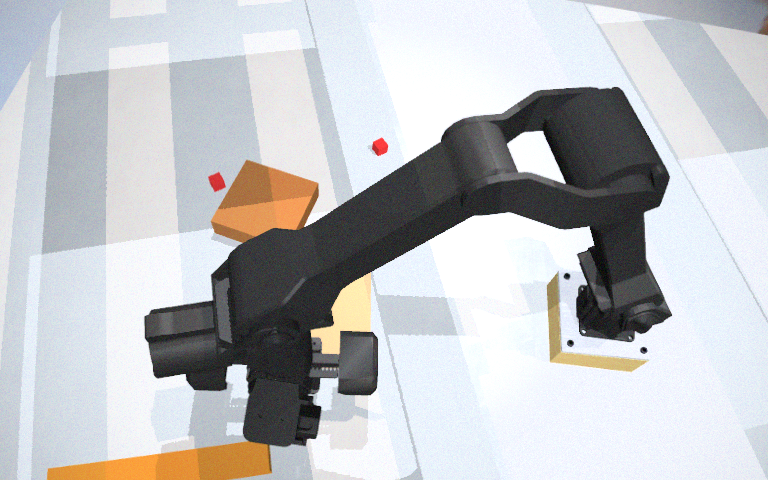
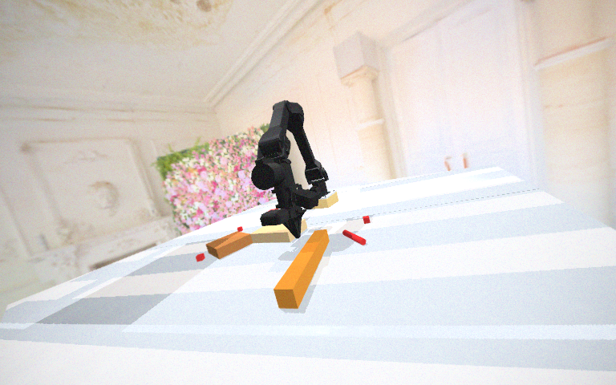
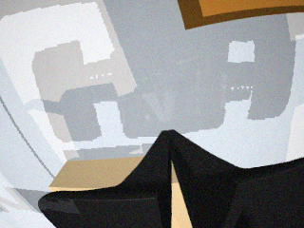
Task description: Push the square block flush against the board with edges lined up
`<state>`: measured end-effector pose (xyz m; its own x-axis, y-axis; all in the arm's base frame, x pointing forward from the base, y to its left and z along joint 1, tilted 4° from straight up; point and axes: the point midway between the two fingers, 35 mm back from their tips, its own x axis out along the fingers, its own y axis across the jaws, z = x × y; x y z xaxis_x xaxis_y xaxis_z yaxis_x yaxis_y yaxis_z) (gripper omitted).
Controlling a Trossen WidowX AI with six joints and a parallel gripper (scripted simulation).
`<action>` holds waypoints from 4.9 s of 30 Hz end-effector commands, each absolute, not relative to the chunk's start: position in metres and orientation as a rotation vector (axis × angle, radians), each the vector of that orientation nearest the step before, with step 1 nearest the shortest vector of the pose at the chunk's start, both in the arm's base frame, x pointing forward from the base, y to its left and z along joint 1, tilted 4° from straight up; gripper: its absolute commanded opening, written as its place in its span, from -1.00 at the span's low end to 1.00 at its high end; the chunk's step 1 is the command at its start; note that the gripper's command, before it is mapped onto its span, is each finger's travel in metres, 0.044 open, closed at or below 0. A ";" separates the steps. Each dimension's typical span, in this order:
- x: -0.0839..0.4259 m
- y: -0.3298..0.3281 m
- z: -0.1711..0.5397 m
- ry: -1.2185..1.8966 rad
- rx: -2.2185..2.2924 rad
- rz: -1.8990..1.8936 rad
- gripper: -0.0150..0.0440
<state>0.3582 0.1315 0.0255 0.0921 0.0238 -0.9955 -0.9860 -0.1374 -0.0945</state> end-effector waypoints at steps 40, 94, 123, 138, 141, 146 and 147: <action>0.365 0.098 0.025 1.055 -1.344 1.248 -0.49; 0.371 0.057 0.025 1.058 -1.346 1.247 -0.49; 0.372 0.049 0.025 1.058 -1.347 1.246 -0.49; 0.371 0.074 0.025 1.057 -1.345 1.247 -0.49; 0.370 0.079 0.025 1.056 -1.345 1.247 -0.49; 0.369 0.087 0.026 1.056 -1.345 1.248 -0.49; 0.369 0.089 0.026 1.056 -1.344 1.248 -0.49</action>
<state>0.3697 0.0836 0.0256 0.0952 0.0254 -0.9951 -0.9847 -0.1442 -0.0979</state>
